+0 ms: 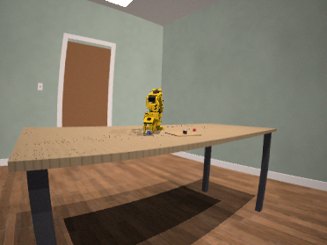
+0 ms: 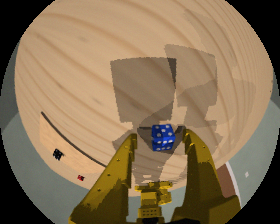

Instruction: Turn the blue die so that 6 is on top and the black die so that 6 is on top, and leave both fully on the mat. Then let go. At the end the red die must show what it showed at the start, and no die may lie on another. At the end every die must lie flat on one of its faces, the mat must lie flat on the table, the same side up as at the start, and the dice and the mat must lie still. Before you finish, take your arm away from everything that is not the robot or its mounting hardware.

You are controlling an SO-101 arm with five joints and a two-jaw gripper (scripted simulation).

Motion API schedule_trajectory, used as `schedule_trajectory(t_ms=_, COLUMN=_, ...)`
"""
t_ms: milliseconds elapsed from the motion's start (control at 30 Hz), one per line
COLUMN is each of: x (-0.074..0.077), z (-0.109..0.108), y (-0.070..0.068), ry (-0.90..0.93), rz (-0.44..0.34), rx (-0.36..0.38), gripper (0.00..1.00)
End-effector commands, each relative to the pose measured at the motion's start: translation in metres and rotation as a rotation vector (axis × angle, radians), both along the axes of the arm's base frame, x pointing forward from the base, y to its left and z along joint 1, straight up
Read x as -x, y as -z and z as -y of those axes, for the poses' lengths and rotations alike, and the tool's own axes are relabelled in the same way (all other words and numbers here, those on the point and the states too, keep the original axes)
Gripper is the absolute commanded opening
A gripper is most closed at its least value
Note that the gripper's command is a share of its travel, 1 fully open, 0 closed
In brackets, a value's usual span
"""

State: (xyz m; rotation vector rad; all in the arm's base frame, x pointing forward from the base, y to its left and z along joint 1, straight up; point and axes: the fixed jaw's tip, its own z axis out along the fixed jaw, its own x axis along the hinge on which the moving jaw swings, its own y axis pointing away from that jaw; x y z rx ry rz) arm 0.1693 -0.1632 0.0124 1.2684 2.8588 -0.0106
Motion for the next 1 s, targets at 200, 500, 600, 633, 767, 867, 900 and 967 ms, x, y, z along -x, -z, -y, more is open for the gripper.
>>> schedule_trajectory(t_ms=200, x=-0.0003, z=0.0046, y=-0.0045, ry=0.001, rz=0.022, rx=0.022, gripper=0.18)
schedule_trajectory(t_ms=500, x=0.0027, z=0.0074, y=-0.0045, ry=0.001, rz=0.021, rx=0.022, gripper=0.11)
schedule_trajectory(t_ms=600, x=0.0030, z=0.0077, y=-0.0045, ry=0.001, rz=0.021, rx=0.022, gripper=0.10)
schedule_trajectory(t_ms=633, x=0.0033, z=0.0079, y=-0.0045, ry=0.001, rz=0.021, rx=0.022, gripper=0.10)
schedule_trajectory(t_ms=767, x=0.0041, z=0.0087, y=-0.0045, ry=0.001, rz=0.021, rx=0.022, gripper=0.08)
schedule_trajectory(t_ms=867, x=0.0045, z=0.0090, y=-0.0045, ry=0.001, rz=0.021, rx=0.023, gripper=0.07)
schedule_trajectory(t_ms=900, x=0.0046, z=0.0091, y=-0.0045, ry=0.001, rz=0.021, rx=0.023, gripper=0.07)
schedule_trajectory(t_ms=967, x=0.0047, z=0.0092, y=-0.0045, ry=0.001, rz=0.021, rx=0.023, gripper=0.07)
